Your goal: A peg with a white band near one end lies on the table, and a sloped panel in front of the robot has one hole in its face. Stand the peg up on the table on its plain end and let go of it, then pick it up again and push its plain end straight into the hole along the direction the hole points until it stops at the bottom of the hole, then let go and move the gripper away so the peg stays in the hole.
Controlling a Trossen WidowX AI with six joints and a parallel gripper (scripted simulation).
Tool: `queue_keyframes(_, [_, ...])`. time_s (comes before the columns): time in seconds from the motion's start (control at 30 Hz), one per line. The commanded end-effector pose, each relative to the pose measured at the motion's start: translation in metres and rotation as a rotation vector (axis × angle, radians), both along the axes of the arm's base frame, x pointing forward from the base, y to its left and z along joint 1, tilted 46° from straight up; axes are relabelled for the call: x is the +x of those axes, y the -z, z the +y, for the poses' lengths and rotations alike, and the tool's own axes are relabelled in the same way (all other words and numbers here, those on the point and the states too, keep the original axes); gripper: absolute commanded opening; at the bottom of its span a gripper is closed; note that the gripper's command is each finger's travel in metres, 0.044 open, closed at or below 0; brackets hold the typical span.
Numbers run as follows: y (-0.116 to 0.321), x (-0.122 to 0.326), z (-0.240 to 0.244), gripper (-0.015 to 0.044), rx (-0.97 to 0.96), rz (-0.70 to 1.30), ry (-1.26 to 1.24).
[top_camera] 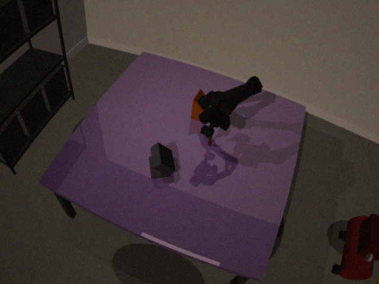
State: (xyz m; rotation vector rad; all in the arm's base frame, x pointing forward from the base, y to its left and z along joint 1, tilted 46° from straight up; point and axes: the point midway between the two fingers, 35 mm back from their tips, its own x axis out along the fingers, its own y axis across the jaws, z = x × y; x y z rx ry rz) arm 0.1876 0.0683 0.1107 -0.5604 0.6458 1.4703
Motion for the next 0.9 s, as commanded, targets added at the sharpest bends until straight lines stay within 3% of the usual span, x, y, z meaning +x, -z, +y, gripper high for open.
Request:
queue_keyframes(0.0, [0.001, -0.0005, 0.0012, 0.044, 0.005, -0.087, -0.085])
queue_keyframes(0.87, [0.004, -0.0006, 0.0045, 0.044, 0.01, -0.568, -0.552])
